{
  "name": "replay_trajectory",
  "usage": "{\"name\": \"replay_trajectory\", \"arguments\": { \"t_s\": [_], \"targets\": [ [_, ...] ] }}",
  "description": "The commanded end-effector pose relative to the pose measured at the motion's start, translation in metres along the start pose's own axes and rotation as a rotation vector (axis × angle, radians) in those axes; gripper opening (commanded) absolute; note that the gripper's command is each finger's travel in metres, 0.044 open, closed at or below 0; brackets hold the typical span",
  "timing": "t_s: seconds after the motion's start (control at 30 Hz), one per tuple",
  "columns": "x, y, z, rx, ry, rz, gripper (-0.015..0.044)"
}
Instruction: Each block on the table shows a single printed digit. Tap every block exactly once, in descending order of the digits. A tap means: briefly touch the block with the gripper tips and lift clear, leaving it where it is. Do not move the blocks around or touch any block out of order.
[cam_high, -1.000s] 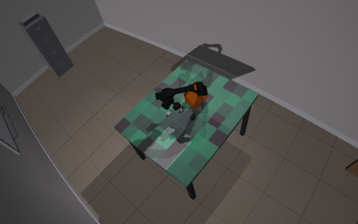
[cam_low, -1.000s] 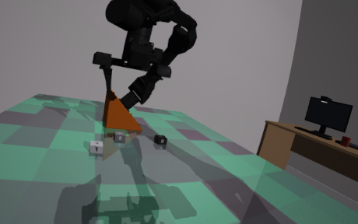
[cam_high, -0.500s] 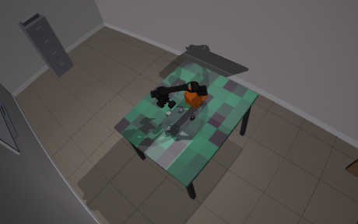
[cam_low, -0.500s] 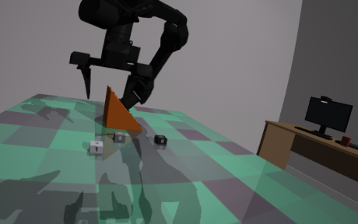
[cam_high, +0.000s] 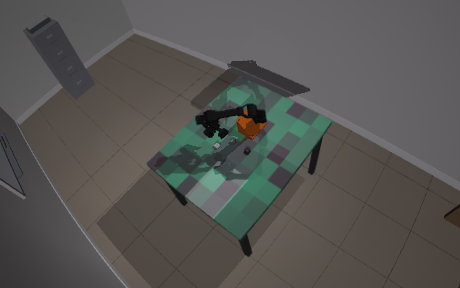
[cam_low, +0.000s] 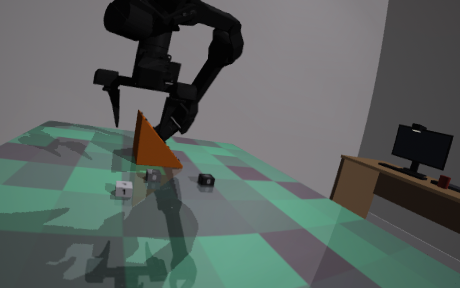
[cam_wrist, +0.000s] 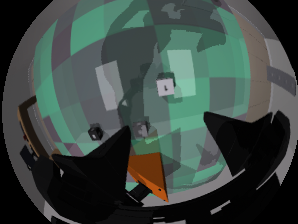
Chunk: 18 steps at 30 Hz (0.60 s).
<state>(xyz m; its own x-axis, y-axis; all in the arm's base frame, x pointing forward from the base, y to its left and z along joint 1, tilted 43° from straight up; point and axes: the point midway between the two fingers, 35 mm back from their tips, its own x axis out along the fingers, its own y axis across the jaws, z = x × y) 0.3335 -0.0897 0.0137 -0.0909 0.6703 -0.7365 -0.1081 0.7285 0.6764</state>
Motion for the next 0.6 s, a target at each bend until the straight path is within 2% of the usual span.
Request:
{"name": "replay_trajectory", "arguments": {
  "t_s": [0.0, 0.2, 0.4, 0.47, 0.57],
  "targets": [
    [-0.004, 0.02, -0.032, -0.005, 0.001, -0.005, 0.04],
    [0.002, 0.048, -0.08, -0.003, 0.004, -0.003, 0.04],
    [0.002, 0.049, -0.082, -0.003, 0.004, -0.003, 0.04],
    [0.011, 0.048, -0.081, -0.003, 0.004, -0.003, 0.0348],
    [0.051, 0.048, -0.079, -0.003, 0.003, -0.004, 0.0269]
  ]
}}
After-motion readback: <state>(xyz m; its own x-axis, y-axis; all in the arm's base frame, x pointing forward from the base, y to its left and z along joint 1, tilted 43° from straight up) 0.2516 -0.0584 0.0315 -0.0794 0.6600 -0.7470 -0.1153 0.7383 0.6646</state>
